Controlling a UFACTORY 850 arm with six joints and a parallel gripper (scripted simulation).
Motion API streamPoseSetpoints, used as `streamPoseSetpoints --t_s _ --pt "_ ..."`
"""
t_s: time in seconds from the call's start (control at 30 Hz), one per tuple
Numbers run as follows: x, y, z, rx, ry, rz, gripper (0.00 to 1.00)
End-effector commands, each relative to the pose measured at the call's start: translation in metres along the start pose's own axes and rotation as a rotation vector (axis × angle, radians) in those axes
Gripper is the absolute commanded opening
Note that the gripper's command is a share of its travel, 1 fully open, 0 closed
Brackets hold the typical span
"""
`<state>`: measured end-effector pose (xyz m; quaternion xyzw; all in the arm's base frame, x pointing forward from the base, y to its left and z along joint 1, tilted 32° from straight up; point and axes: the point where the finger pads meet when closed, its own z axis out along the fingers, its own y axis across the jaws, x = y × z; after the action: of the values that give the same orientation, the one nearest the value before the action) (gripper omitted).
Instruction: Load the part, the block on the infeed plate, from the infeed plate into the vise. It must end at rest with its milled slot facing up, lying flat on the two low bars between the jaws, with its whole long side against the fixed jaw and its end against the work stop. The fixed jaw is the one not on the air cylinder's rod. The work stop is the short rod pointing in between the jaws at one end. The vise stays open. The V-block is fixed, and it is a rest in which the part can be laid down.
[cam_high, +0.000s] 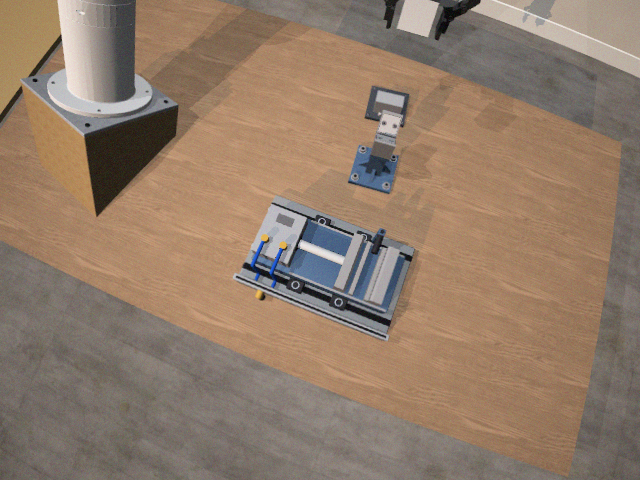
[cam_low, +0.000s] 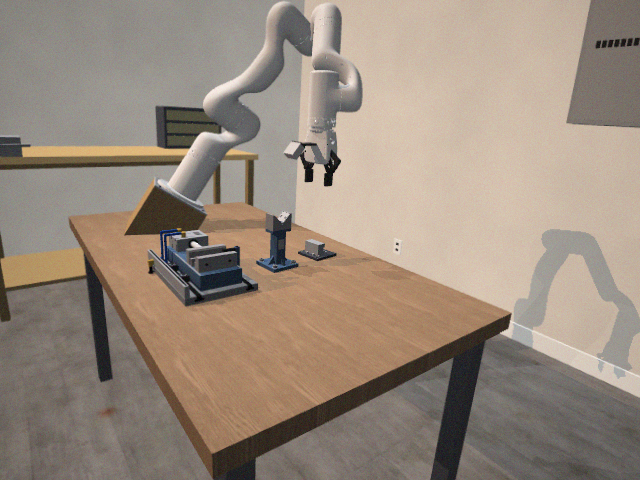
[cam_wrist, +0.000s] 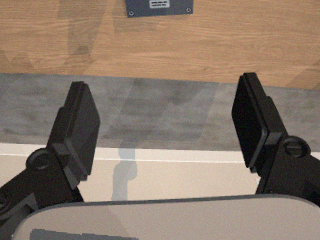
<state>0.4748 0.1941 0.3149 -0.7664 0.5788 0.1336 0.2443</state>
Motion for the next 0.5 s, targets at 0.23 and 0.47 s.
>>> streamPoseSetpoints --t_s 0.23,0.47 --pt "-0.0001 -0.0007 -0.0003 0.002 0.0 -0.001 0.89" --pt "-0.0001 -0.0007 0.0019 0.002 0.001 -0.001 0.89"
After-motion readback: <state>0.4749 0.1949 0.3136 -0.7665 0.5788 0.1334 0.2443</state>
